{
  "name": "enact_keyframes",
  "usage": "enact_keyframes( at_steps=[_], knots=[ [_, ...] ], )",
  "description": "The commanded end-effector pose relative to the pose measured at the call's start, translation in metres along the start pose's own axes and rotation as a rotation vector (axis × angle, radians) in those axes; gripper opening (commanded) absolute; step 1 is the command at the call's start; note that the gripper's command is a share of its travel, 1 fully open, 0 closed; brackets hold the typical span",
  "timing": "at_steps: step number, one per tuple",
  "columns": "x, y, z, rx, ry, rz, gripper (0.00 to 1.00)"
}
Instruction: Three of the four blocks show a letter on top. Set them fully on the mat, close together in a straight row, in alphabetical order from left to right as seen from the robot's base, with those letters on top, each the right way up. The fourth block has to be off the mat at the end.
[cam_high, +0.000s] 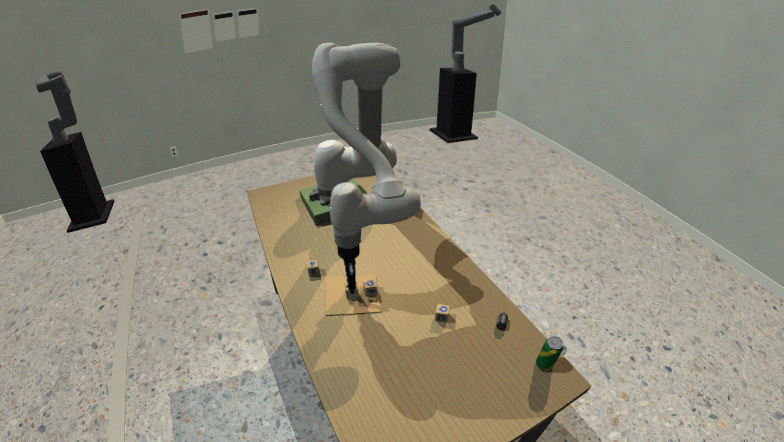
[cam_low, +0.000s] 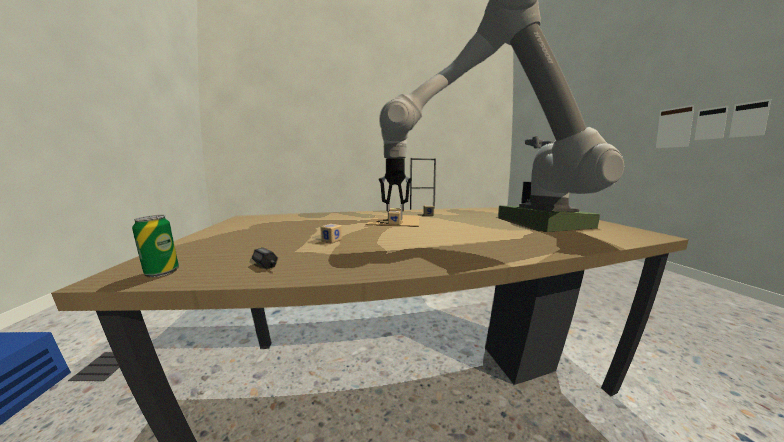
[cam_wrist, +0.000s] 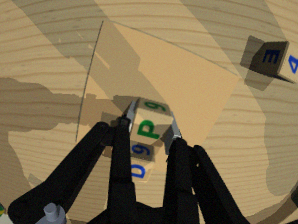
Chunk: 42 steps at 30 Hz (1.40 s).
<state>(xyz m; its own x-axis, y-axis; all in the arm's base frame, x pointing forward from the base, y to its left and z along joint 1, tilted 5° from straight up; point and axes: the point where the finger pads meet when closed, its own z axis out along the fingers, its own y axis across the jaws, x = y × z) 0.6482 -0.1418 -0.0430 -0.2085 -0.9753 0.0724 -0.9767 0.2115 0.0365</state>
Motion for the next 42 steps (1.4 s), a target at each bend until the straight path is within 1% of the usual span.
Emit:
enact_keyframes(
  at_steps=[1,31,32,34,35,37,38,40,41,42],
  knots=[
    [-0.0001,-0.0005,-0.0008,0.001,0.000,0.000,0.33],
    [-0.0001,-0.0005,-0.0008,0.001,0.000,0.000,0.33],
    [-0.0001,-0.0005,-0.0008,0.001,0.000,0.000,0.35],
    [-0.0001,-0.0005,-0.0008,0.001,0.000,0.000,0.35],
    [-0.0001,-0.0005,-0.0008,0.001,0.000,0.000,0.37],
    [-0.0001,-0.0005,-0.0008,0.001,0.000,0.000,0.37],
    [-0.0001,-0.0005,-0.0008,0.001,0.000,0.000,0.40],
    [-0.0001,-0.0005,-0.0008,0.001,0.000,0.000,0.40],
    [-0.0001,-0.0005,-0.0008,0.001,0.000,0.000,0.42],
    [-0.0001,-0.0005,-0.0008,0.001,0.000,0.000,0.42]
  ],
)
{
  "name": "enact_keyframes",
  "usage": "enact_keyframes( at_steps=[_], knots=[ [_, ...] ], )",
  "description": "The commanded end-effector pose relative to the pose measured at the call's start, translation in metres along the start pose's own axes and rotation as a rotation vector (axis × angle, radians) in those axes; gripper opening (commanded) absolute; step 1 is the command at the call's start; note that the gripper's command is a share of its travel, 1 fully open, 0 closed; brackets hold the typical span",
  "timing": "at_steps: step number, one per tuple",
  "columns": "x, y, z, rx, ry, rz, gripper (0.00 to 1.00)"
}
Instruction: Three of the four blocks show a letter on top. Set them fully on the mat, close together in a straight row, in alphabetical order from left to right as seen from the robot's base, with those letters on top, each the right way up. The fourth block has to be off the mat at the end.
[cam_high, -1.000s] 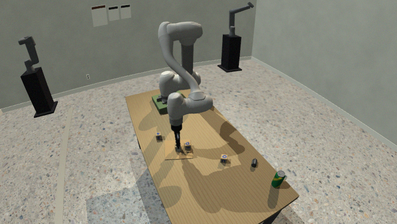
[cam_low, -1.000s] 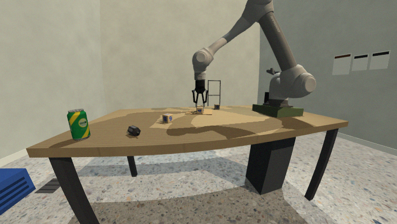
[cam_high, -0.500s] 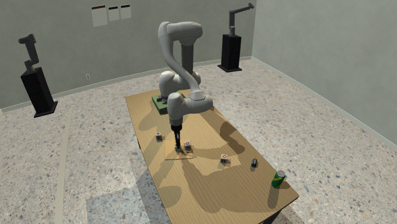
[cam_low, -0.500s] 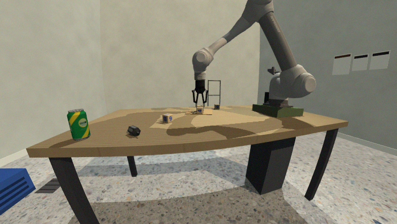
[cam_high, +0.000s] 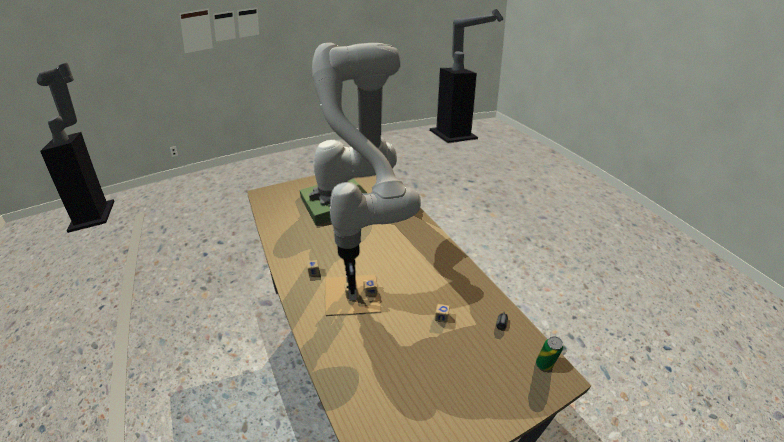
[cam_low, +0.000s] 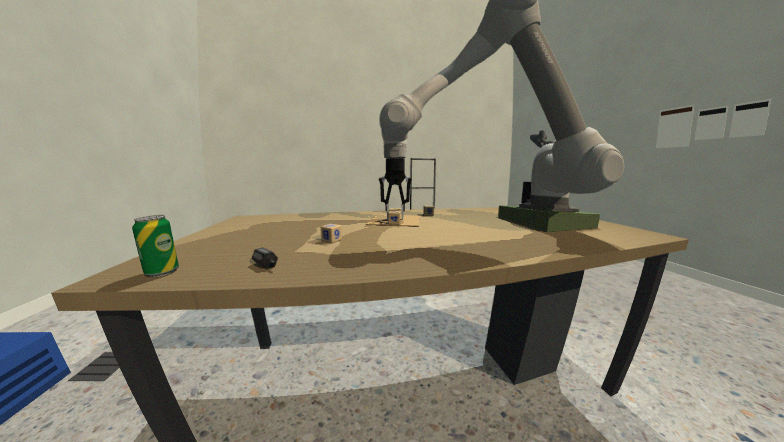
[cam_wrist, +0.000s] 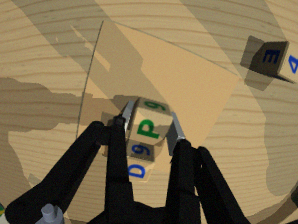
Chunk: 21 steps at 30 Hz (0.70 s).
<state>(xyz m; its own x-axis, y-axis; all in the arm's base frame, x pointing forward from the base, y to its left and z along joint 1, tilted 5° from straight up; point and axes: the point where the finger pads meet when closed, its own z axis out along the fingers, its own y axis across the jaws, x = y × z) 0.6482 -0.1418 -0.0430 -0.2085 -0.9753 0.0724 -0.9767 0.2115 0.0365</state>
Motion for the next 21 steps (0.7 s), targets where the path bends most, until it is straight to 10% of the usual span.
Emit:
enact_keyframes(
  at_steps=[1,21],
  knots=[
    [-0.0001,-0.0005,-0.0008,0.001,0.000,0.000,0.42],
    [-0.0001,-0.0005,-0.0079,0.001,0.000,0.000,0.44]
  ],
)
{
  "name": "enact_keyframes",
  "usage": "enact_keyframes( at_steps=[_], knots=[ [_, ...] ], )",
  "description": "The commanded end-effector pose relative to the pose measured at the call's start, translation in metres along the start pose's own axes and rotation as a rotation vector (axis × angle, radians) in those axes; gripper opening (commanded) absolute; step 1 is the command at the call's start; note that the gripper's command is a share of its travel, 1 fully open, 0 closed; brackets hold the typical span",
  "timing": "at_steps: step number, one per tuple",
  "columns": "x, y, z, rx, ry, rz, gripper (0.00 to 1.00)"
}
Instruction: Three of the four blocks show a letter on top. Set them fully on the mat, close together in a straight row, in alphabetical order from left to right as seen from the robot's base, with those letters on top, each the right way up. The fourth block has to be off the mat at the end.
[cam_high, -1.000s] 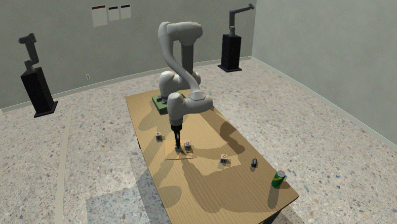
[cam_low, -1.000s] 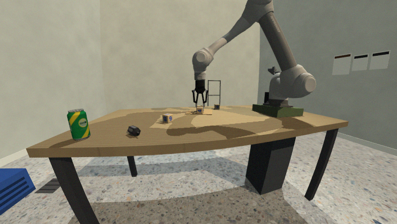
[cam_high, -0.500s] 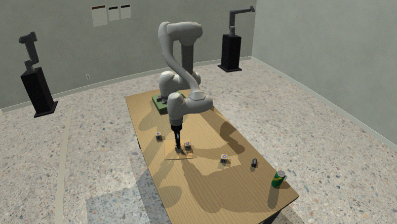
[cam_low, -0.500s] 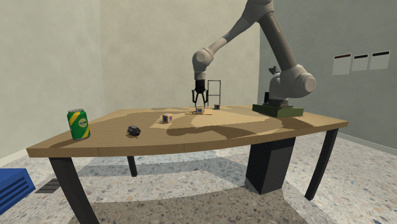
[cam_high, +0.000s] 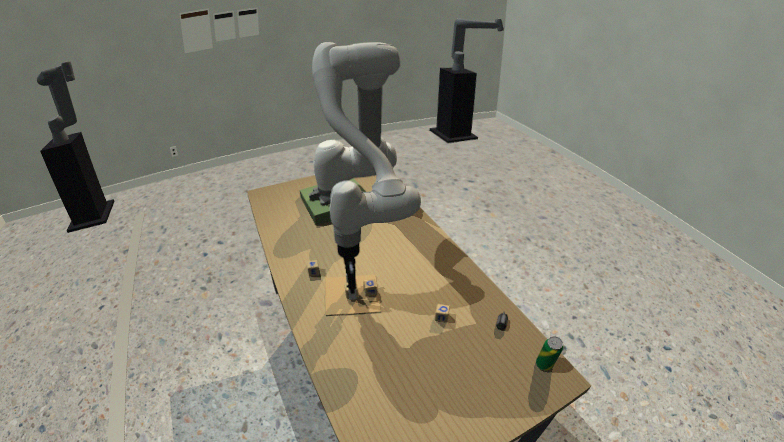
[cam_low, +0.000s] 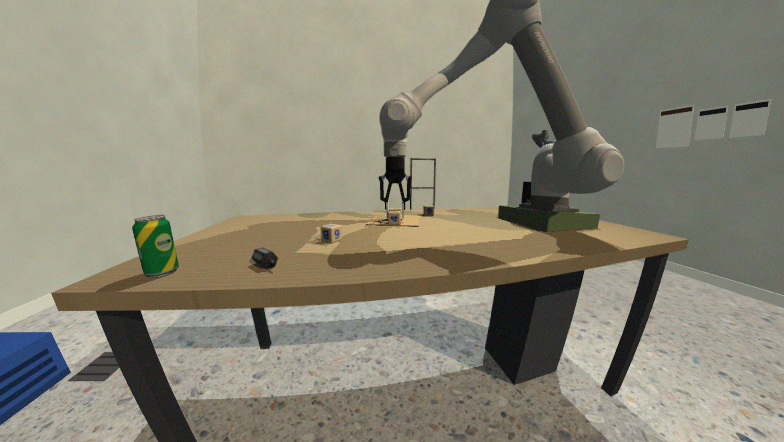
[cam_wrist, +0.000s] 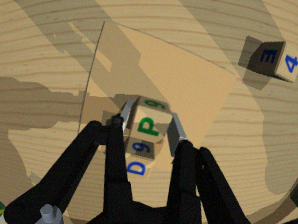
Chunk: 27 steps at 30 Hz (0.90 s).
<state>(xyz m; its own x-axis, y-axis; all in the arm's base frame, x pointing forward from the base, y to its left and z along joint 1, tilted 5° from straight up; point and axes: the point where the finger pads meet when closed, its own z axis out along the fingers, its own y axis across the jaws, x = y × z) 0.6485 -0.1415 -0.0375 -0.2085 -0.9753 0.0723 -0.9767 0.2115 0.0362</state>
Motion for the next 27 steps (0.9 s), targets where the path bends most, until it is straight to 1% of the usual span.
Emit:
enact_keyframes(
  at_steps=[1,5,15,17,21,25,26,27],
  knots=[
    [0.000,0.000,-0.005,0.001,0.000,0.000,0.44],
    [0.000,0.000,-0.022,0.001,0.000,0.000,0.44],
    [0.000,0.000,-0.073,0.001,0.000,0.000,0.44],
    [0.000,0.000,-0.073,0.001,0.000,0.000,0.44],
    [0.000,0.000,-0.083,0.001,0.000,0.000,0.44],
    [0.000,0.000,-0.085,0.001,0.000,0.000,0.44],
    [0.000,0.000,-0.085,0.001,0.000,0.000,1.00],
    [0.000,0.000,-0.085,0.001,0.000,0.000,1.00]
  ],
)
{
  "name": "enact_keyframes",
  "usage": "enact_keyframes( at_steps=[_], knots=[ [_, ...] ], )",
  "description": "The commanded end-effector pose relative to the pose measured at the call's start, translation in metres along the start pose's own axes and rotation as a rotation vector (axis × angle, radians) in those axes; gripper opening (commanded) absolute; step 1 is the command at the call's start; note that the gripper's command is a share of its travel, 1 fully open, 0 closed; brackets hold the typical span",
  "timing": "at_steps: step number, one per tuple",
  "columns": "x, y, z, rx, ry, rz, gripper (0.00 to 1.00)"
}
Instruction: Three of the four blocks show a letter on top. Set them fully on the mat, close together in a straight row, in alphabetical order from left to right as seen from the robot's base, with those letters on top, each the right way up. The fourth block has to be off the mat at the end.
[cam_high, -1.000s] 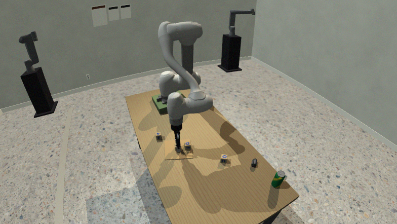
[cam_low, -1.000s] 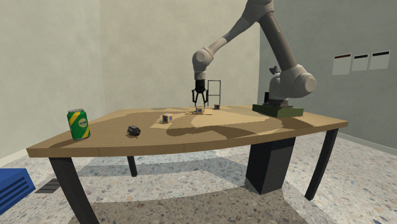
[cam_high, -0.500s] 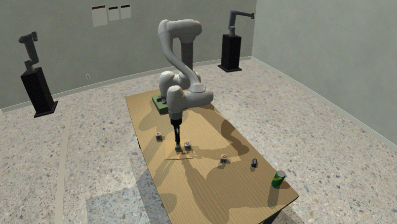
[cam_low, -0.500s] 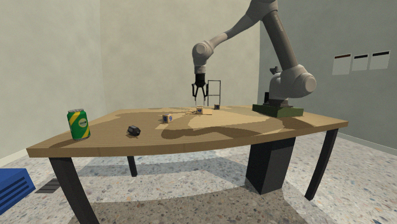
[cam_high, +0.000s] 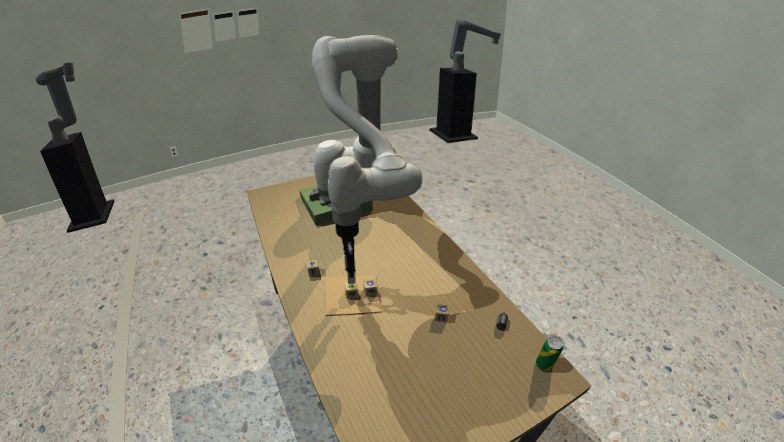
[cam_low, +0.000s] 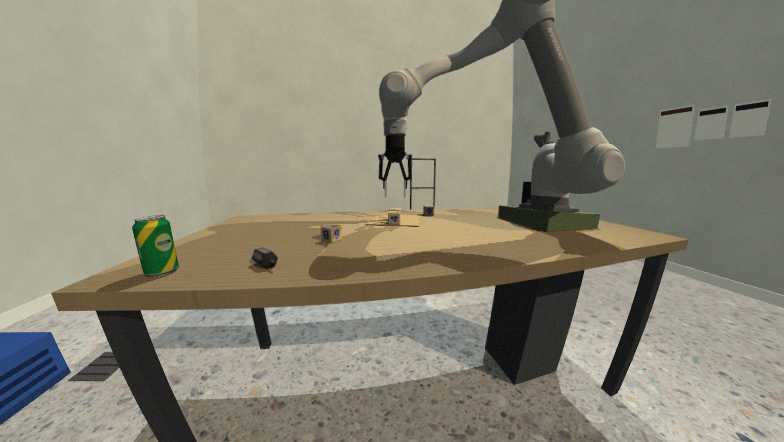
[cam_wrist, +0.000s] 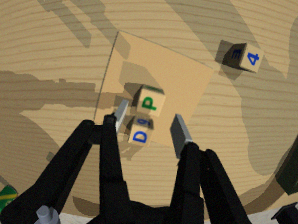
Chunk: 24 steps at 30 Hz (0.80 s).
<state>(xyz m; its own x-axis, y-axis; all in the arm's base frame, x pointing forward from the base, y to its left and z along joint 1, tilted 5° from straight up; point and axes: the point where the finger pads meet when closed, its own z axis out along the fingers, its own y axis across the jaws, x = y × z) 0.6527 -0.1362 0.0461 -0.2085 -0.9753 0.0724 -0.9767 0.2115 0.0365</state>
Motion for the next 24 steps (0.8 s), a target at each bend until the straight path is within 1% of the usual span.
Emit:
enact_keyframes(
  at_steps=[1,24],
  knots=[
    [-0.0001,-0.0005,-0.0014,0.001,0.000,0.000,1.00],
    [-0.0017,-0.0023,-0.0016,0.001,0.000,0.015,1.00]
  ],
)
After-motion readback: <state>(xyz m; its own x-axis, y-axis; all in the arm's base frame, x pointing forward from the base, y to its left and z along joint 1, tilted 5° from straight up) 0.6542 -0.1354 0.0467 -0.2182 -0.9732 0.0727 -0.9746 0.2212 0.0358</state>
